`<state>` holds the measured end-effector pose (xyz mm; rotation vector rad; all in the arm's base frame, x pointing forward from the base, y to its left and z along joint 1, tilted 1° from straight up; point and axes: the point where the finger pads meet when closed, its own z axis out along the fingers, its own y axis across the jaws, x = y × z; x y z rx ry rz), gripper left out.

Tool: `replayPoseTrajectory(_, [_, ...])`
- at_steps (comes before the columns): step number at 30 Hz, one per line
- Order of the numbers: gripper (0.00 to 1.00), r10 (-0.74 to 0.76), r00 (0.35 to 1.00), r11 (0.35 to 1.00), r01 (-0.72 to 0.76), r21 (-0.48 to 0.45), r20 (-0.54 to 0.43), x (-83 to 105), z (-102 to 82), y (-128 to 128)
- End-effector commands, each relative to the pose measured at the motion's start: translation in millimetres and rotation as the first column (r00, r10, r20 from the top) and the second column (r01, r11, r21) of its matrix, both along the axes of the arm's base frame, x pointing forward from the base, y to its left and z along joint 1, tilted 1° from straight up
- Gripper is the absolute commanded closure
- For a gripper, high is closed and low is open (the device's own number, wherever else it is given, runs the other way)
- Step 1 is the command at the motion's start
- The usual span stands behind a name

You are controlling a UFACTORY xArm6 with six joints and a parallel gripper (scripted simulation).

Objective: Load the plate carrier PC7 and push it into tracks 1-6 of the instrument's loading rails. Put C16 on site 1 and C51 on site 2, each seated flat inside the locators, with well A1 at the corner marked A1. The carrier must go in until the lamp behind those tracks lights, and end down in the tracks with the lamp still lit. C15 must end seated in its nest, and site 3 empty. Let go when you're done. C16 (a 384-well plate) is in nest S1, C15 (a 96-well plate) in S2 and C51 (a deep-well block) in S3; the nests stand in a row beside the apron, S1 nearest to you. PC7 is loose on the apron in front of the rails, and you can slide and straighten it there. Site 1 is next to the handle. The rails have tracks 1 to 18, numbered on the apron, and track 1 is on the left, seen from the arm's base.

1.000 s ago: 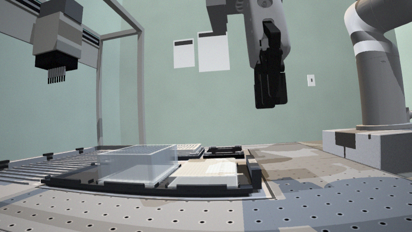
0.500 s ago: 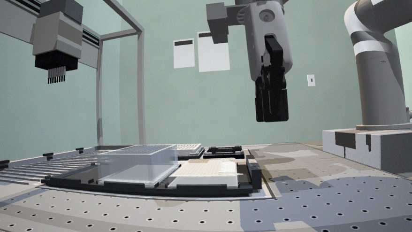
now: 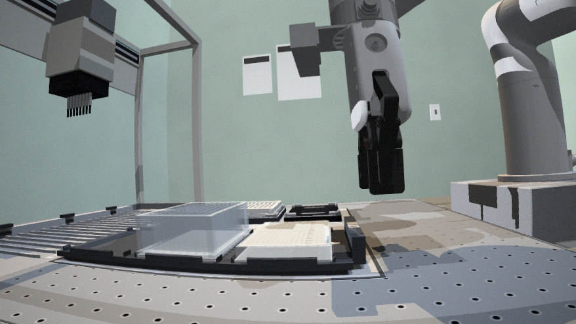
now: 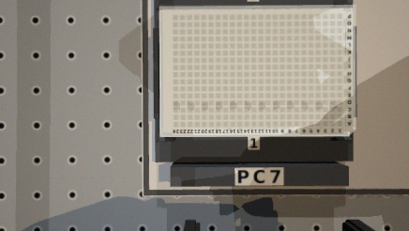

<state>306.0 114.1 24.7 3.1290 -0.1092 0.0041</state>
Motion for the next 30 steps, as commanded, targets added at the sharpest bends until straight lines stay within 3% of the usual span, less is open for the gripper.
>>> replayPoseTrajectory(1, [0.18,0.000,1.000,1.000,0.000,0.001,0.003,1.4,-5.9,0])
replayPoseTrajectory(20, [0.18,0.000,1.000,1.000,0.000,0.001,0.003,1.4,-34.3,0])
replayPoseTrajectory(30, [0.18,0.000,1.000,1.000,0.000,0.001,0.003,1.4,-34.6,0])
